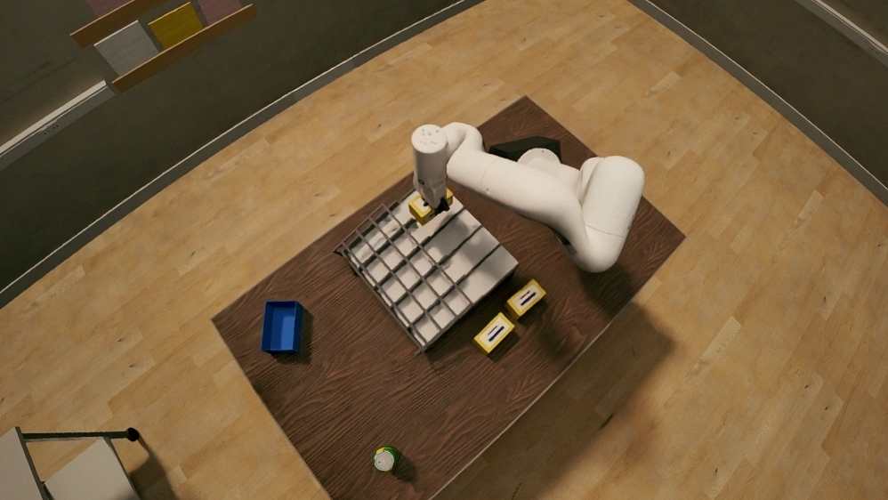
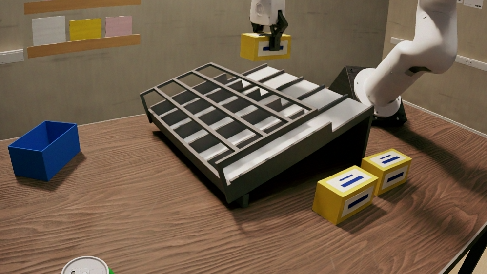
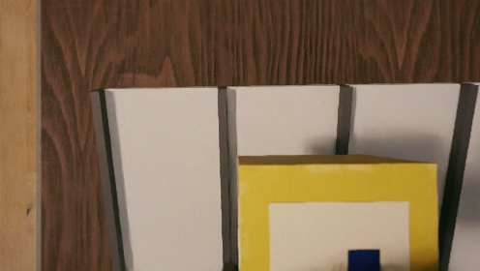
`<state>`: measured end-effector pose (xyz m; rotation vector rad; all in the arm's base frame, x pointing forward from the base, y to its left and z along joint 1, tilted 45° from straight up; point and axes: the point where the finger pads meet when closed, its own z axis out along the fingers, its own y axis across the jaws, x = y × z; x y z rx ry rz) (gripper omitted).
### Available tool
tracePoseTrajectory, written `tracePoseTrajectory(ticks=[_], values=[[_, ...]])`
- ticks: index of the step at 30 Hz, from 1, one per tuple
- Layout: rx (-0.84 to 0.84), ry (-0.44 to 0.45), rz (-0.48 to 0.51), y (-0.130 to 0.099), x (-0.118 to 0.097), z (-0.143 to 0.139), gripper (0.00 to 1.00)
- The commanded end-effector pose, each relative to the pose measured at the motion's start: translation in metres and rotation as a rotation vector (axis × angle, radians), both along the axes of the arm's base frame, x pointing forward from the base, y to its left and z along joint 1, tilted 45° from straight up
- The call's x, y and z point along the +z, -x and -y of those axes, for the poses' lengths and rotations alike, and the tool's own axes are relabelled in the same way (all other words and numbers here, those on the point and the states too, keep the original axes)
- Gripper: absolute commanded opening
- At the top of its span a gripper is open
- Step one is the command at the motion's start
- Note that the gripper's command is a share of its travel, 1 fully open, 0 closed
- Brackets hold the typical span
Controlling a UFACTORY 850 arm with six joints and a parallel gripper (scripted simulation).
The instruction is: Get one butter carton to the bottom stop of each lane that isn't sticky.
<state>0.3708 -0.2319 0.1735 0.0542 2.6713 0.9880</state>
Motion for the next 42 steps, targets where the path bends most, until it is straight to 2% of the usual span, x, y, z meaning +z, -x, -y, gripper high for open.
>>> tracePoseTrajectory(ticks=[1, 14, 15, 31, 32, 42], values=[[0.046, 0.004, -0.055, -0.0026, -0.0053, -0.0045, 0.0], [0.046, 0.004, -0.055, -0.0026, -0.0053, -0.0045, 0.0], [0.109, 0.01, -0.13, -0.0032, -0.0046, -0.0053, 0.0], [0.109, 0.01, -0.13, -0.0032, -0.0046, -0.0053, 0.0], [0.173, 0.016, -0.204, -0.0027, -0.0043, -0.0049, 0.0], [0.173, 0.016, -0.204, -0.0027, -0.0043, -0.0049, 0.0]])
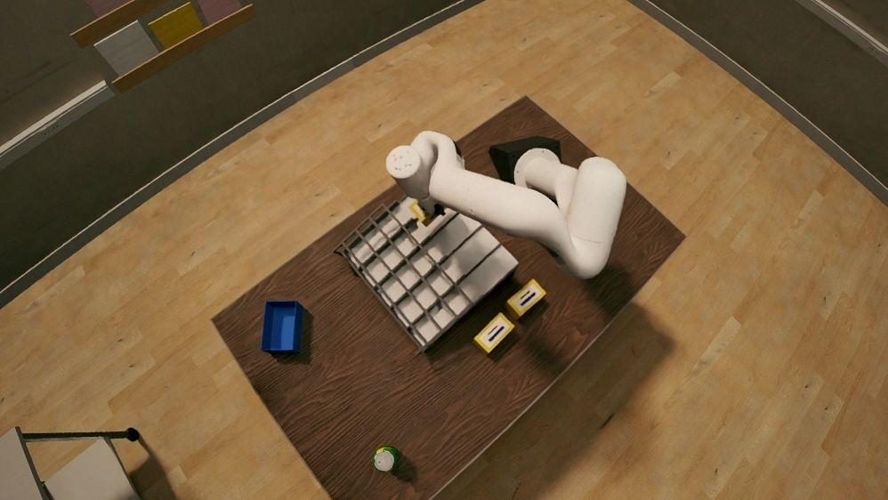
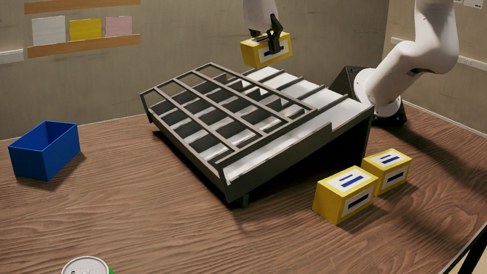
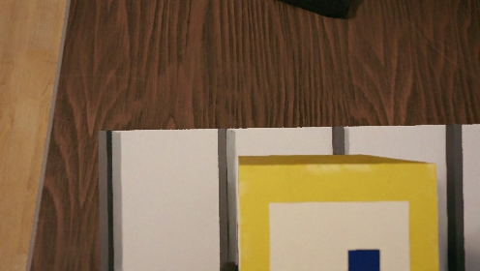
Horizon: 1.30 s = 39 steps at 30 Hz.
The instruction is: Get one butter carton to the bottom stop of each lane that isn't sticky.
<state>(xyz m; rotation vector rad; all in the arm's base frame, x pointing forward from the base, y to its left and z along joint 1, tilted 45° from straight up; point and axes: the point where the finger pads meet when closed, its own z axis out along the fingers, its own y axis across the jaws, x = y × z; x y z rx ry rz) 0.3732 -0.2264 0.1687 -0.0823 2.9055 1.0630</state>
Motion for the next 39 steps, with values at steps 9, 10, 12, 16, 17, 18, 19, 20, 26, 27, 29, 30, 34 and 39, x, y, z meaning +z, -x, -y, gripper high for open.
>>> tracePoseTrajectory(ticks=[9, 10, 12, 16, 17, 18, 19, 20, 26, 27, 29, 30, 34, 39], values=[[0.003, 0.002, -0.004, -0.001, -0.022, -0.019, 0.0], [0.003, 0.002, -0.004, -0.001, -0.022, -0.019, 0.0], [0.003, 0.002, -0.004, -0.001, -0.022, -0.019, 0.0], [0.003, 0.002, -0.004, -0.001, -0.022, -0.019, 0.0], [0.003, 0.002, -0.004, -0.001, -0.022, -0.019, 0.0], [0.003, 0.002, -0.004, -0.001, -0.022, -0.019, 0.0], [0.003, 0.002, -0.004, -0.001, -0.022, -0.019, 0.0], [0.003, 0.002, -0.004, -0.001, -0.022, -0.019, 0.0], [0.004, 0.001, -0.005, -0.001, -0.038, -0.032, 0.0], [0.004, 0.001, -0.005, -0.001, -0.038, -0.032, 0.0], [0.004, 0.001, -0.005, -0.001, -0.038, -0.032, 0.0], [0.004, 0.001, -0.005, -0.001, -0.038, -0.032, 0.0], [0.004, 0.001, -0.005, -0.001, -0.038, -0.032, 0.0], [0.004, 0.001, -0.005, -0.001, -0.038, -0.032, 0.0]])
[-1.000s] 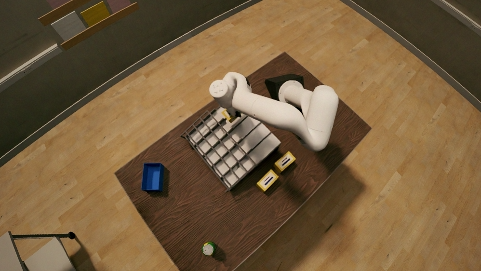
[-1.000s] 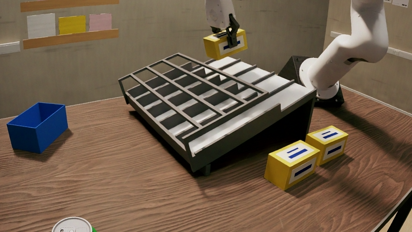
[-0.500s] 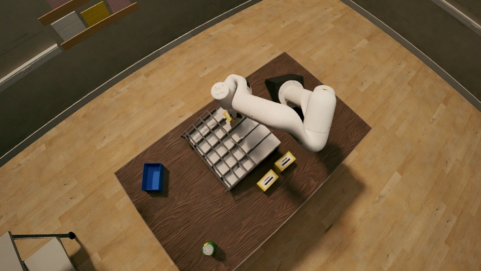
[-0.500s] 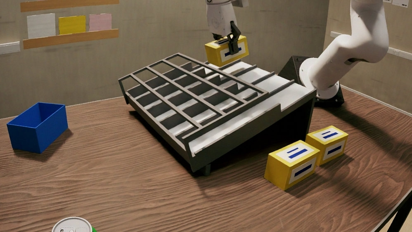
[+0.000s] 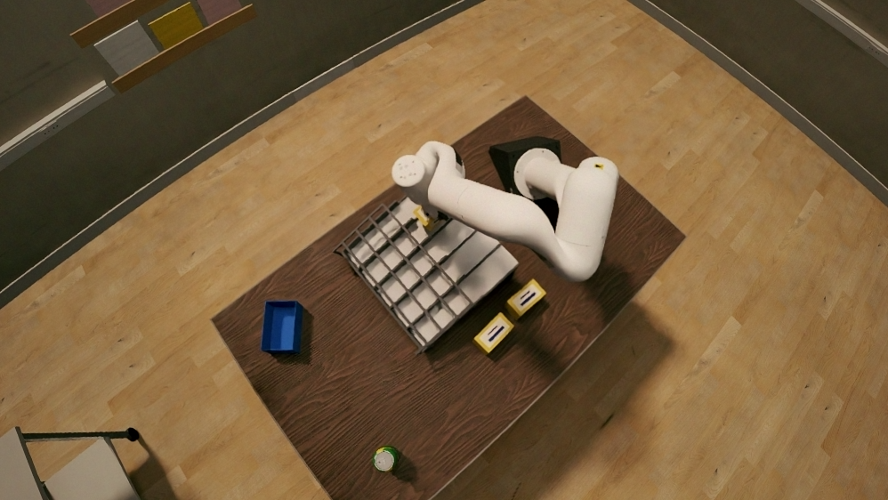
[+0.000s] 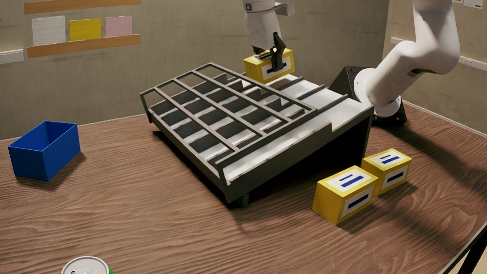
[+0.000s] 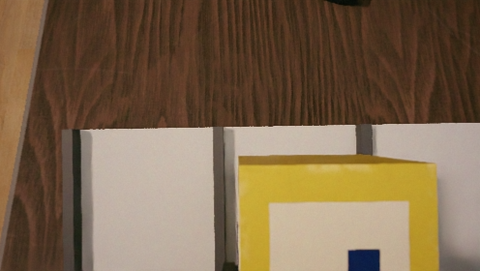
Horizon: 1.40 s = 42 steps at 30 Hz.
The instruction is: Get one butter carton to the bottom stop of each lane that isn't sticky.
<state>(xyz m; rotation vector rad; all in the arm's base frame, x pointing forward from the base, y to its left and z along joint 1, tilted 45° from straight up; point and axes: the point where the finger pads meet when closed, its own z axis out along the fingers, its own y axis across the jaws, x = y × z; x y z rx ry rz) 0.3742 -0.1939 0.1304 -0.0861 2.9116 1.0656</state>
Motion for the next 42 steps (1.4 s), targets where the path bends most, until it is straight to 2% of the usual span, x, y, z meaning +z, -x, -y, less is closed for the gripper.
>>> tracePoseTrajectory(ticks=[1, 42], values=[[-0.001, 0.001, 0.001, -0.0003, 0.0002, 0.0005, 0.0], [-0.001, 0.001, 0.001, -0.0008, -0.0036, -0.0018, 0.0]])
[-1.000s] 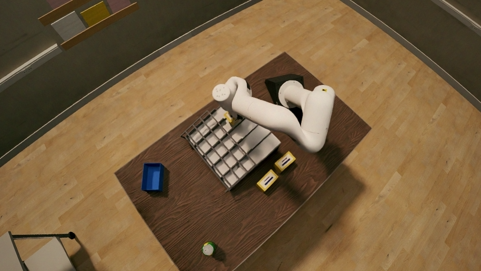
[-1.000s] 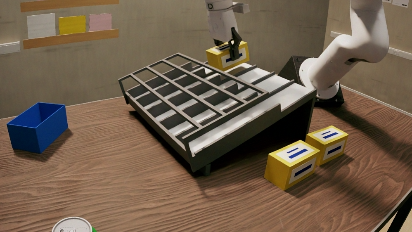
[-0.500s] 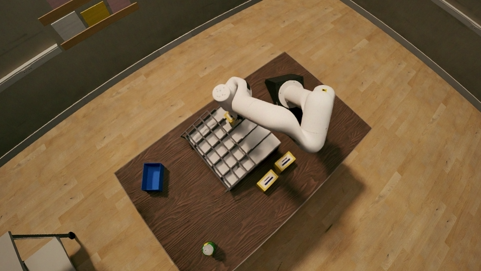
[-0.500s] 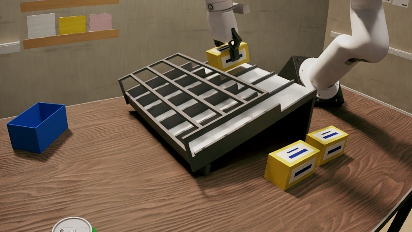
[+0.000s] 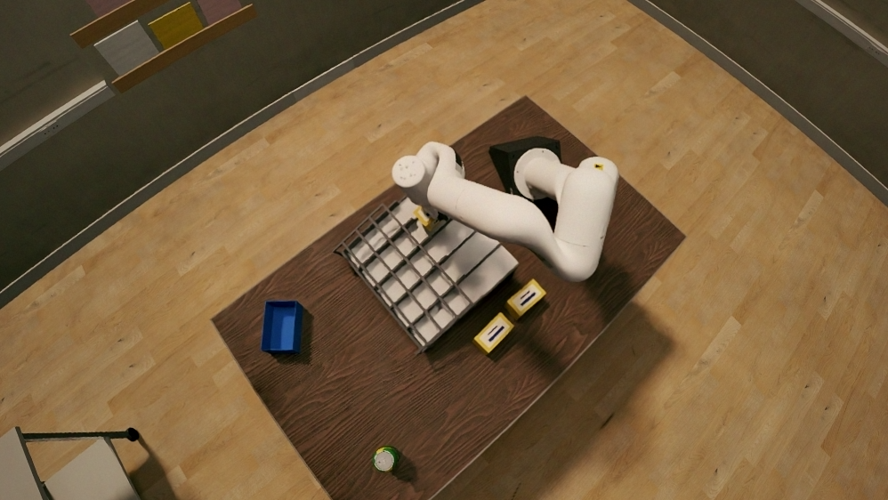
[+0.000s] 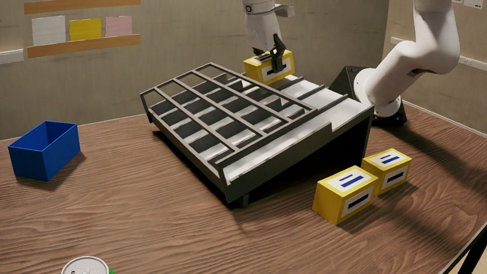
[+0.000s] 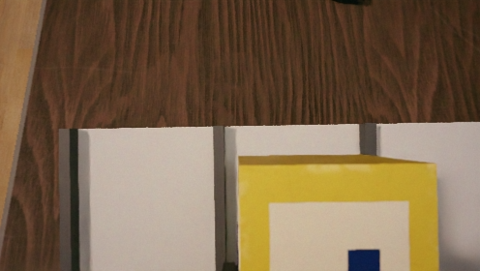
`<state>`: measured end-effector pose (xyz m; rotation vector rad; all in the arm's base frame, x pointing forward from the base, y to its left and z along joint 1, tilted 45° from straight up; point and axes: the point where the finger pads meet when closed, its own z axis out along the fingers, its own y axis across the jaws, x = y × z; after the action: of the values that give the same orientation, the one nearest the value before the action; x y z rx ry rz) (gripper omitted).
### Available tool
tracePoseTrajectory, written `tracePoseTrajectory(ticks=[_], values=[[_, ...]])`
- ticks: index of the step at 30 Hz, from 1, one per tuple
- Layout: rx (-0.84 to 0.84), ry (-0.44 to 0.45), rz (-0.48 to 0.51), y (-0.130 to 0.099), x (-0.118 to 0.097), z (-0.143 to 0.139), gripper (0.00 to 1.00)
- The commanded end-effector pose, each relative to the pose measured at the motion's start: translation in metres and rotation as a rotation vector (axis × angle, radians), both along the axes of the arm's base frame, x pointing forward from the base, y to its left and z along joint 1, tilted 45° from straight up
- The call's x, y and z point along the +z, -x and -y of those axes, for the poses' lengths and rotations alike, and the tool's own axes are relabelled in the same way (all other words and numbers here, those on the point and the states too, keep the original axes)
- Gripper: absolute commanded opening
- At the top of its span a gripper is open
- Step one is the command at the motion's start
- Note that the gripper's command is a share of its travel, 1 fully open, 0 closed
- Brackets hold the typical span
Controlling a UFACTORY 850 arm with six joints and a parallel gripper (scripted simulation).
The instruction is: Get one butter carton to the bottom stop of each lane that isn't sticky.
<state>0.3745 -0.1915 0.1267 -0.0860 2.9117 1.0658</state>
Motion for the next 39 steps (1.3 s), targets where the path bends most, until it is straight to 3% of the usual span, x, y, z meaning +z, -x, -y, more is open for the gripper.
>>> tracePoseTrajectory(ticks=[1, 39], values=[[-0.001, 0.001, 0.001, -0.0004, 0.0001, 0.0007, 0.0], [-0.001, 0.001, 0.001, -0.0001, -0.0039, -0.0029, 0.0]])
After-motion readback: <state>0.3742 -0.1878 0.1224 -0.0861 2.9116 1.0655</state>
